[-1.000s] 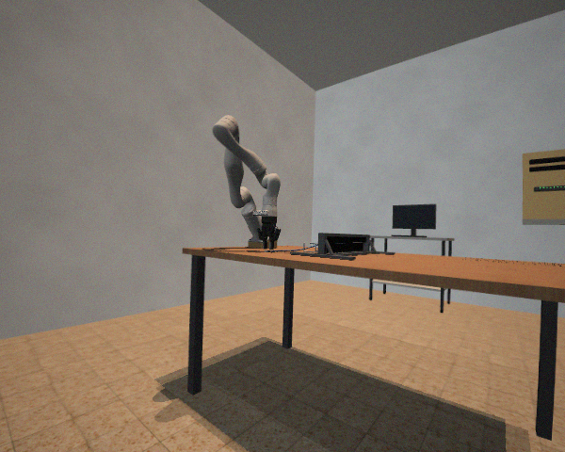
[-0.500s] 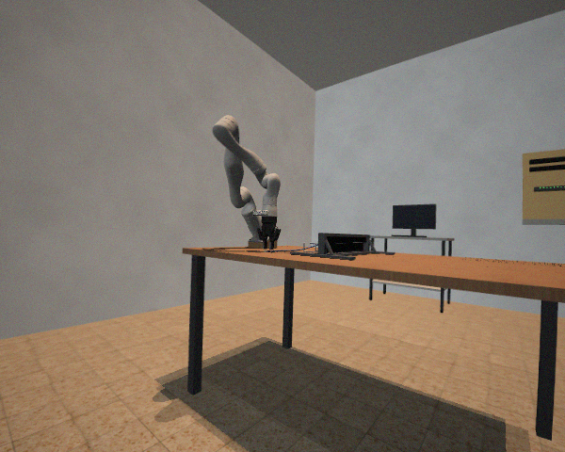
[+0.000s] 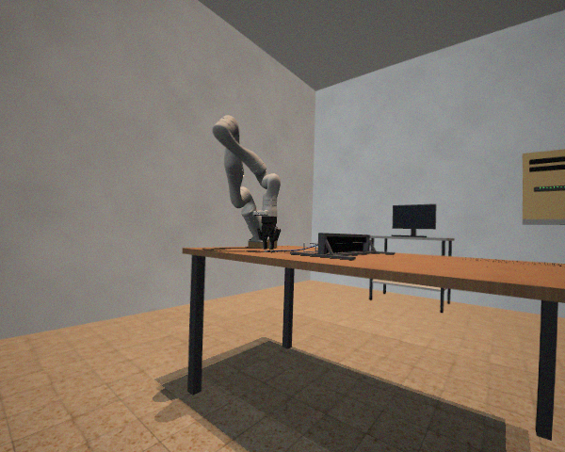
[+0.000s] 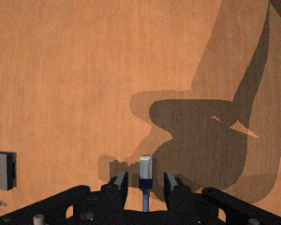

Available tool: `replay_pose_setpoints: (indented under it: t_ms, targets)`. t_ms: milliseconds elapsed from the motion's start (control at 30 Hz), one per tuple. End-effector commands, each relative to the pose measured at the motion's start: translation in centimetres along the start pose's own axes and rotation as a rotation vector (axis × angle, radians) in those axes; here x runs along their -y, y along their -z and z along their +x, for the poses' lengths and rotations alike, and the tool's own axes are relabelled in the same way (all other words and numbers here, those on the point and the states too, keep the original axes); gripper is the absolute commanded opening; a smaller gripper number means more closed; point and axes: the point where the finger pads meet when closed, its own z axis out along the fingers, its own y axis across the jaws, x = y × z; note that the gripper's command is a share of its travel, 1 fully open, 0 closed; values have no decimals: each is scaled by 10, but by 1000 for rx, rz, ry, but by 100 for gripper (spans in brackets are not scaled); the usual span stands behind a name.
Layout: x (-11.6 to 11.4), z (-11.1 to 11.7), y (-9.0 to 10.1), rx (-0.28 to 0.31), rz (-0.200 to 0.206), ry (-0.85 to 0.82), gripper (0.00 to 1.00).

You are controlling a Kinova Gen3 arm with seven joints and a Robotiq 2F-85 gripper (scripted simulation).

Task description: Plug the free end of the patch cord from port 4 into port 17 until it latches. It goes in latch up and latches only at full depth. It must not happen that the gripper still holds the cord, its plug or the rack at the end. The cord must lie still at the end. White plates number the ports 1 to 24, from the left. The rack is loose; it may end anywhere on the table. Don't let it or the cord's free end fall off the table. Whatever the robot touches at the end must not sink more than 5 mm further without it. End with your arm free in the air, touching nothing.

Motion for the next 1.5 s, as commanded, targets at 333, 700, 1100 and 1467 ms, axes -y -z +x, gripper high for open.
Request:
replay_pose_setpoints:
  t_ms: [333, 700, 1100, 1467]
  targets:
    - [0, 0, -3, 0, 0, 0, 37]
    - [0, 0, -6, 0, 0, 0, 37]
    - [0, 0, -9, 0, 0, 0, 37]
    - [0, 0, -11, 0, 0, 0, 37]
